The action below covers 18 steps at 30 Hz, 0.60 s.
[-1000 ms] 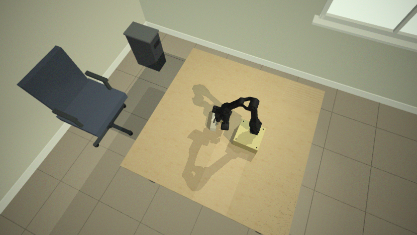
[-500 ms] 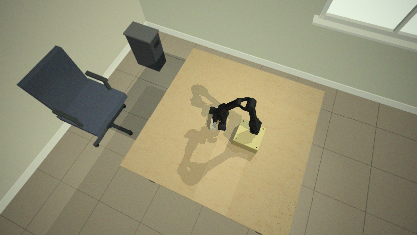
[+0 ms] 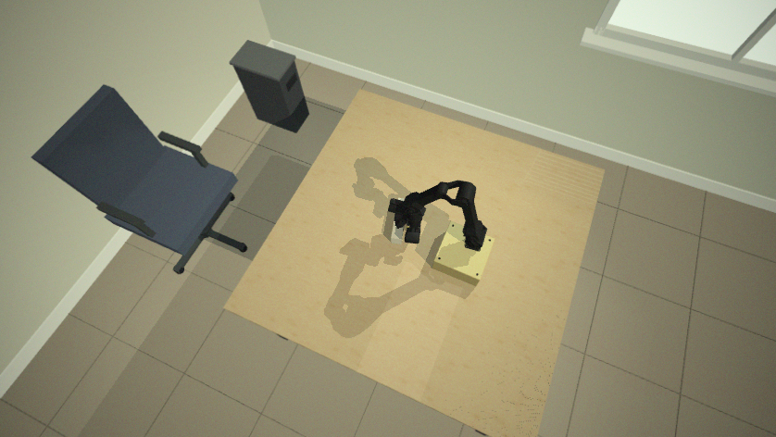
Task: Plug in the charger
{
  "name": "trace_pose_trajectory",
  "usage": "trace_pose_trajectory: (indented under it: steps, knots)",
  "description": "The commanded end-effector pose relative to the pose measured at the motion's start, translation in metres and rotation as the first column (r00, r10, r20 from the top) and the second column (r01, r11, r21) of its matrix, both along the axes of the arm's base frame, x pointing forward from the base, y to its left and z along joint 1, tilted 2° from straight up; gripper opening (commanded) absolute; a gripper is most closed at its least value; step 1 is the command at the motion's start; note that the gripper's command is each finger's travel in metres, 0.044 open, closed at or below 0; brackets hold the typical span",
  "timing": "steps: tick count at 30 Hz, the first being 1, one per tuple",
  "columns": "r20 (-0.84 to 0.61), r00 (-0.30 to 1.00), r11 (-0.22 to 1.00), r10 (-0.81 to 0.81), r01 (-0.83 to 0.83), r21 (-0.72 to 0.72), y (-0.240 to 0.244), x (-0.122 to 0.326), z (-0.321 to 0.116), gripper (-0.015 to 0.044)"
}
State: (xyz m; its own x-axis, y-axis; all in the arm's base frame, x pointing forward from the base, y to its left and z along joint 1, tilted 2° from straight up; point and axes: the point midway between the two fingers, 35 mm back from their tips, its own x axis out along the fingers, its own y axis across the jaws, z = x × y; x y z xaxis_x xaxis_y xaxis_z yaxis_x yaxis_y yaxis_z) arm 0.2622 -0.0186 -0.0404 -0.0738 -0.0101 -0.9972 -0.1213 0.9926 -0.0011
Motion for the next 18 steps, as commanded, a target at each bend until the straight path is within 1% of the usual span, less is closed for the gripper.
trace_pose_trajectory:
  steps: [1, 18]
  knots:
    - [-0.003, 1.000, 1.000, -0.004, 0.004, 0.005, 0.0012, -0.0003, -0.0005, 0.0000]
    - [-0.003, 1.000, 1.000, -0.004, 0.004, 0.005, 0.0021, 0.0029, -0.0004, 0.0000]
